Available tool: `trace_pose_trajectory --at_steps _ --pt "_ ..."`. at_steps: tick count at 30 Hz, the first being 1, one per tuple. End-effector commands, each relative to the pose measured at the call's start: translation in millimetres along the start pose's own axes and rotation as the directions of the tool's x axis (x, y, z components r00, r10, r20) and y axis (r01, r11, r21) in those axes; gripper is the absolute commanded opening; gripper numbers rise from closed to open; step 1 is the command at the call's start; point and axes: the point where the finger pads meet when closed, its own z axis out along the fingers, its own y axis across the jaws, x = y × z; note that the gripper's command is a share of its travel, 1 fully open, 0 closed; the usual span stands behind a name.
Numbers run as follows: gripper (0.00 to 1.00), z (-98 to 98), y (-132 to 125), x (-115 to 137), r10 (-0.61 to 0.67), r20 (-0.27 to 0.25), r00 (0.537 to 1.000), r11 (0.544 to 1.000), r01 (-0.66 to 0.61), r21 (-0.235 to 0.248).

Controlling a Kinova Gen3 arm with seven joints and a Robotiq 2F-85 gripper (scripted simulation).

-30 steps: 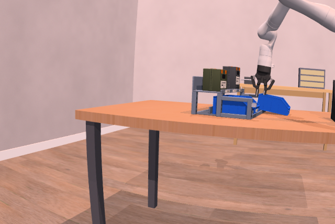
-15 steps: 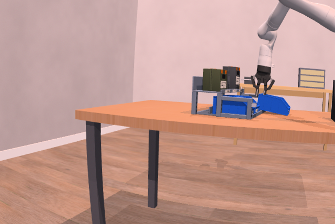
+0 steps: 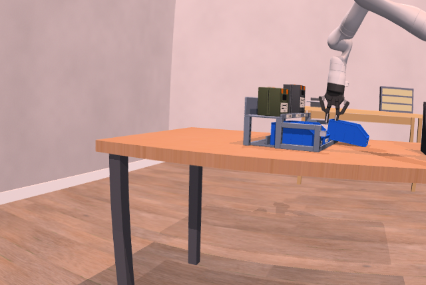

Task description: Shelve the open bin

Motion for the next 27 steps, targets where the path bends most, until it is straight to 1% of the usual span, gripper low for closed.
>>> trace_pose_trajectory --at_steps 1,18,23,27 --pt "0.39 -1.2 -0.7 0.3 0.000 -0.001 1.000 1.000 0.000 0.002" --pt "0.39 -1.2 -0.7 0.3 0.000 -0.001 1.000 1.000 0.000 0.002" --pt "0.39 -31.1 -3.9 0.2 0.000 -0.001 1.000 1.000 0.000 0.002" --pt "0.39 -31.1 -3.9 0.2 0.000 -0.001 1.000 1.000 0.000 0.002"
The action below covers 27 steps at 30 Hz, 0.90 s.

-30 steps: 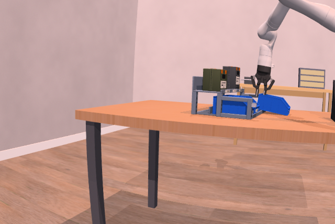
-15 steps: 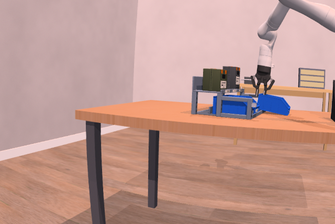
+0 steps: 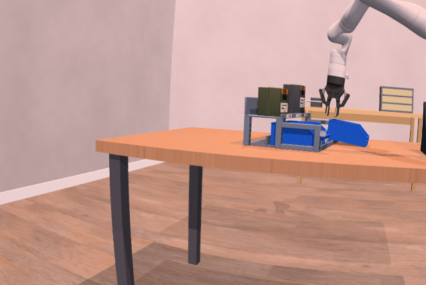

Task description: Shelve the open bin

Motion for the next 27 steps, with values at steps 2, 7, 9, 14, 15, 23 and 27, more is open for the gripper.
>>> trace_pose_trajectory --at_steps 2,7,9,14,15,23,27 --pt "0.39 -1.6 -0.9 -0.3 -0.001 0.000 1.000 1.000 0.001 0.003" --pt "0.39 -1.6 -0.9 -0.3 -0.001 0.000 1.000 1.000 0.001 0.003" --pt "0.39 -10.5 -1.8 -0.3 -0.001 0.000 1.000 1.000 0.001 0.003" --pt "0.39 -46.3 -5.6 -0.4 -0.001 0.000 1.000 1.000 0.001 0.003" --pt "0.39 -46.3 -5.6 -0.4 -0.001 0.000 1.000 1.000 0.001 0.003" --pt "0.39 -46.3 -5.6 -0.4 -0.001 0.000 1.000 1.000 0.001 0.003" --pt "0.39 -49.3 -5.9 -0.4 -0.001 0.000 1.000 1.000 0.001 0.003"
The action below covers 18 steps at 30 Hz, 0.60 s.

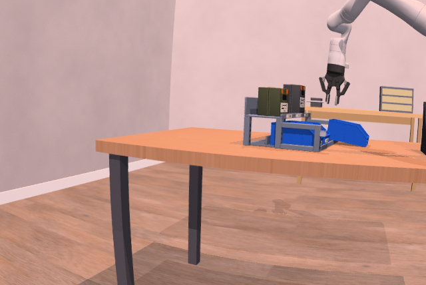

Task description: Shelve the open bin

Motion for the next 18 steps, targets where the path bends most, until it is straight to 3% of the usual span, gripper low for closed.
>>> trace_pose_trajectory --at_steps 1,18 --pt "0.39 -4.6 -0.9 0.4 0.000 -0.001 1.000 1.000 0.000 0.002" --pt "0.39 -3.9 -0.9 0.5 0.000 -0.002 1.000 1.000 0.000 0.002"
